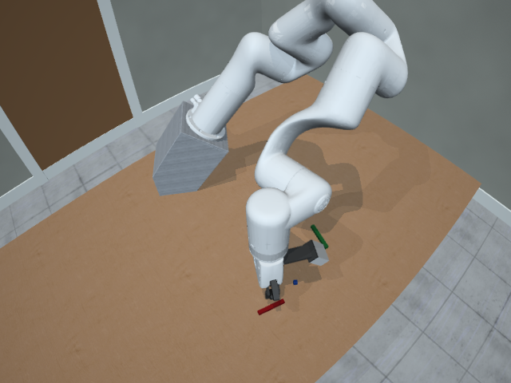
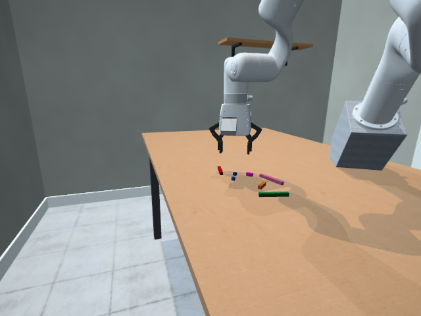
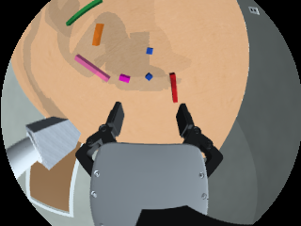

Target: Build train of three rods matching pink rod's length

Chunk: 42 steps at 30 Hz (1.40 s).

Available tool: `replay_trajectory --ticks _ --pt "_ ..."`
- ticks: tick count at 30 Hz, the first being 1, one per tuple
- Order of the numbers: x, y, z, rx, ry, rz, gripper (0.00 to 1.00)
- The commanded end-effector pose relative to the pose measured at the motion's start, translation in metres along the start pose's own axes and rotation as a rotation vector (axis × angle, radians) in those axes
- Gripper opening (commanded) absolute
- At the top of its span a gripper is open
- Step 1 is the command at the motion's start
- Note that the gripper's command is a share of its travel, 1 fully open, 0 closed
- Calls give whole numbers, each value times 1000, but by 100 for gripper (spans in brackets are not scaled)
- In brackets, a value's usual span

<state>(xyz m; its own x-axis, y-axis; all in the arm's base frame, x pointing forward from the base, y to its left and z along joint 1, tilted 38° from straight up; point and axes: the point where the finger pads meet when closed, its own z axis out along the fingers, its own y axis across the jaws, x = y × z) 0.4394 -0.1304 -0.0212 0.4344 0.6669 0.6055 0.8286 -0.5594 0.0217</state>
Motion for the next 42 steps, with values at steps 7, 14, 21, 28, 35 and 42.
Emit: replay_trajectory --ticks 7,14,21,28,35,42 --pt "0 2 -1 -15 7 -352 100" --pt "0 2 -1 -15 6 -494 100" --pt "0 2 -1 -15 5 -515 100" --pt "0 2 -1 -15 5 -515 100" --pt "0 2 -1 -15 5 -515 100" --pt "0 2 -1 -15 5 -515 100"
